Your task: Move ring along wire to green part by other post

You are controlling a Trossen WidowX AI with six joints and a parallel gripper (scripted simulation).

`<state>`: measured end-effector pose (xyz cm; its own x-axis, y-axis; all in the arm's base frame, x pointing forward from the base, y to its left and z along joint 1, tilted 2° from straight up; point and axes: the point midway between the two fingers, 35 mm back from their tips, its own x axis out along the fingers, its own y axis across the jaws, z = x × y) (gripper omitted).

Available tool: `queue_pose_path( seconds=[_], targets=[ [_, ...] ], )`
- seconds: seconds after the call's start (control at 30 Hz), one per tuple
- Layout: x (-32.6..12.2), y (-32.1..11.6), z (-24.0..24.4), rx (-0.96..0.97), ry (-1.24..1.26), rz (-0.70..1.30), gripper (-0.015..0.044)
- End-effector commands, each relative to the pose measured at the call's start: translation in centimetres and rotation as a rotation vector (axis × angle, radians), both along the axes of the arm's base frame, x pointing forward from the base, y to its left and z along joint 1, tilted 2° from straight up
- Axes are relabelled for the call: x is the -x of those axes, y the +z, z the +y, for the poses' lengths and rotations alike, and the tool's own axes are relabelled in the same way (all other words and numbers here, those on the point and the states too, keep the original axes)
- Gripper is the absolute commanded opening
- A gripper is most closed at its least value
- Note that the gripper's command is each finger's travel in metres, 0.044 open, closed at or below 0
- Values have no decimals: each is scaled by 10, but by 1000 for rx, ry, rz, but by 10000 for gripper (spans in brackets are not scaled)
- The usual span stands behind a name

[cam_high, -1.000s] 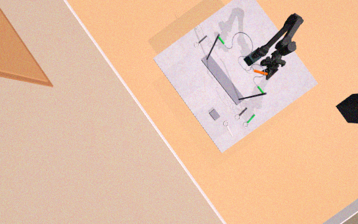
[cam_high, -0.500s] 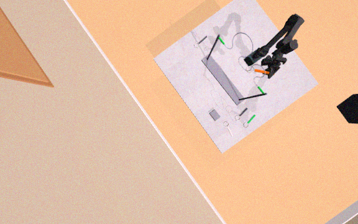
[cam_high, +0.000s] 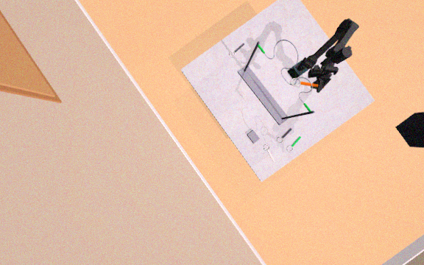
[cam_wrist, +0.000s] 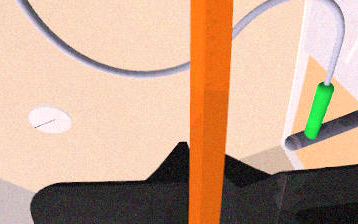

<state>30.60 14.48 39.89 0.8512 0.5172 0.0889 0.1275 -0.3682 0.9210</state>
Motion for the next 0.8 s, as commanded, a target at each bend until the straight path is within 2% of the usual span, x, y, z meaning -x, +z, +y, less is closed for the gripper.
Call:
queue_pose_path(
  seconds=[0.0, 0.33, 0.77],
  targets=[
    [1, 8, -2, -9, 3, -10, -150],
    [1, 8, -3, 62, 3, -12, -150],
    [1, -3, 0, 282, 5, -19, -150]
  ],
)
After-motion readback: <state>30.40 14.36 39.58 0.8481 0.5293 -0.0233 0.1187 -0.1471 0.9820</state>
